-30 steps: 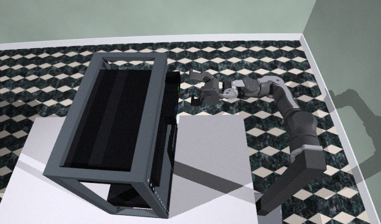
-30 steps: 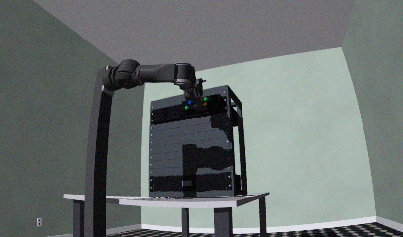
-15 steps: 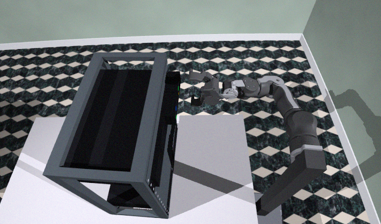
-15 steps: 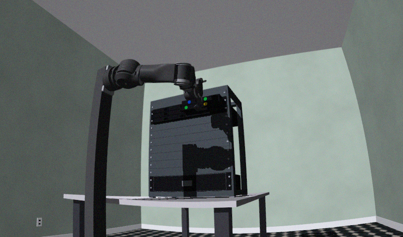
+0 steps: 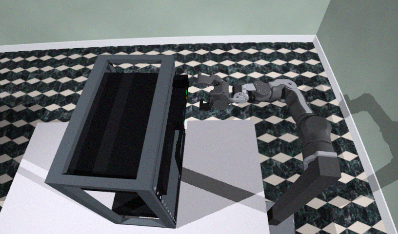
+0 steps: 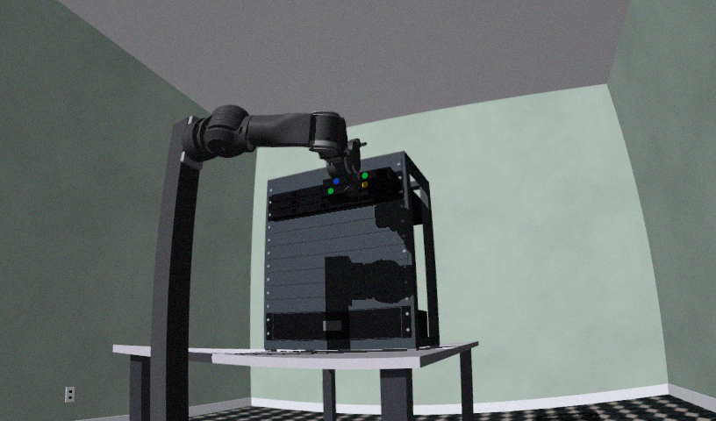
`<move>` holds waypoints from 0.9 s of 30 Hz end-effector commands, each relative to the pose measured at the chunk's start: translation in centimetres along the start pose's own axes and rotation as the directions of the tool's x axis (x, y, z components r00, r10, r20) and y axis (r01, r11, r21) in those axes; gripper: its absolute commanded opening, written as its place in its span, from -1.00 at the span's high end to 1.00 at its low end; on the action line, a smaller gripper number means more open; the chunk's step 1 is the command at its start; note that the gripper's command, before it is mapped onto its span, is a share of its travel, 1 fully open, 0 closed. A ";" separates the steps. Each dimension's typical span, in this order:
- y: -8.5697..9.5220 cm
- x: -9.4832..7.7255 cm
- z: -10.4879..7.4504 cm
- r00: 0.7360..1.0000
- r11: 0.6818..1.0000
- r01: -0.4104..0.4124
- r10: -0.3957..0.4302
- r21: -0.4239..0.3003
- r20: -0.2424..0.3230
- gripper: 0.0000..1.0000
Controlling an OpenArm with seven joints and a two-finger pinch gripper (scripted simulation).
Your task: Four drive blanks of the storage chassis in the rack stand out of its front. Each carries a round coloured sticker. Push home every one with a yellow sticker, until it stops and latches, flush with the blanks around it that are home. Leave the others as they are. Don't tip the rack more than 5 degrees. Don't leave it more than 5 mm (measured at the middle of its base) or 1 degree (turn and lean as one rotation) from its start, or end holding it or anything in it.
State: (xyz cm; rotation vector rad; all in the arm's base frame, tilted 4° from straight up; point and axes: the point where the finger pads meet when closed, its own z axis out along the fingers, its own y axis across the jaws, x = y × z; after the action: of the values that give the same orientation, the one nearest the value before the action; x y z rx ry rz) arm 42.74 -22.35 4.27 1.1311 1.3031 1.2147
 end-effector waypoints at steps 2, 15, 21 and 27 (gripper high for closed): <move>0.3 0.0 0.0 1.000 1.000 -0.001 0.001 -0.013 -0.003 -1.00; 0.3 0.0 0.0 1.000 1.000 -0.001 0.001 -0.013 -0.003 -1.00; 0.3 0.0 0.0 1.000 1.000 -0.001 0.001 -0.013 -0.003 -1.00; 0.3 0.0 0.0 1.000 1.000 -0.001 0.001 -0.013 -0.003 1.00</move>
State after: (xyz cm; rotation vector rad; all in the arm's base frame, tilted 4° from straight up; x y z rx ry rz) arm 42.74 -22.35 4.27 1.1311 1.3032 1.2147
